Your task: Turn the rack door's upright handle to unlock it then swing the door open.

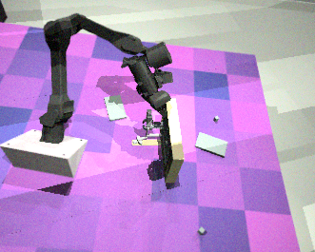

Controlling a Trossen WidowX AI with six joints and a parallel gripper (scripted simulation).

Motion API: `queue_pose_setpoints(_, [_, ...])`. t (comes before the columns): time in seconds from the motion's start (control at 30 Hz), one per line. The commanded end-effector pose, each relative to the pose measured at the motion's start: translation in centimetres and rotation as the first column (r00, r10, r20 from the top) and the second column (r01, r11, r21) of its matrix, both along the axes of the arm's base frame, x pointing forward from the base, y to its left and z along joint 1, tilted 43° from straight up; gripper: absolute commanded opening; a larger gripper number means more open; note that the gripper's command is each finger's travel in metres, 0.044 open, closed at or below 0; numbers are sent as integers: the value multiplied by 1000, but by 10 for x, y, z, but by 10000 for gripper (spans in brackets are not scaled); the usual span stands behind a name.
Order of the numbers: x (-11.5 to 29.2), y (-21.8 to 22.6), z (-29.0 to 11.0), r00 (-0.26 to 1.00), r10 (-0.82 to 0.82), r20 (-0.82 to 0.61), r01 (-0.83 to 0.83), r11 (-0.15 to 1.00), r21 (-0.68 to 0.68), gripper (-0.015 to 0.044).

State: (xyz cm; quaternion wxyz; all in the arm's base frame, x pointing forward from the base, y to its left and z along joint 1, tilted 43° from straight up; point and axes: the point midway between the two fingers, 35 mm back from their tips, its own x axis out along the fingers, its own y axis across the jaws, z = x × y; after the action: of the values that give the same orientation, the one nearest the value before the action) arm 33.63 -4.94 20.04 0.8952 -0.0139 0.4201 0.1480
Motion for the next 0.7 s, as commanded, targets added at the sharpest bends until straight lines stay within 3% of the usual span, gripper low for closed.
queue_pose_setpoints(0.0, [-4, -5, -3, 998, 24, -62, -21, 999, 49, 294])
queue_pose_setpoints(0.67, [-33, -26, 3, 934, 159, -319, 11, 881, 473, 294])
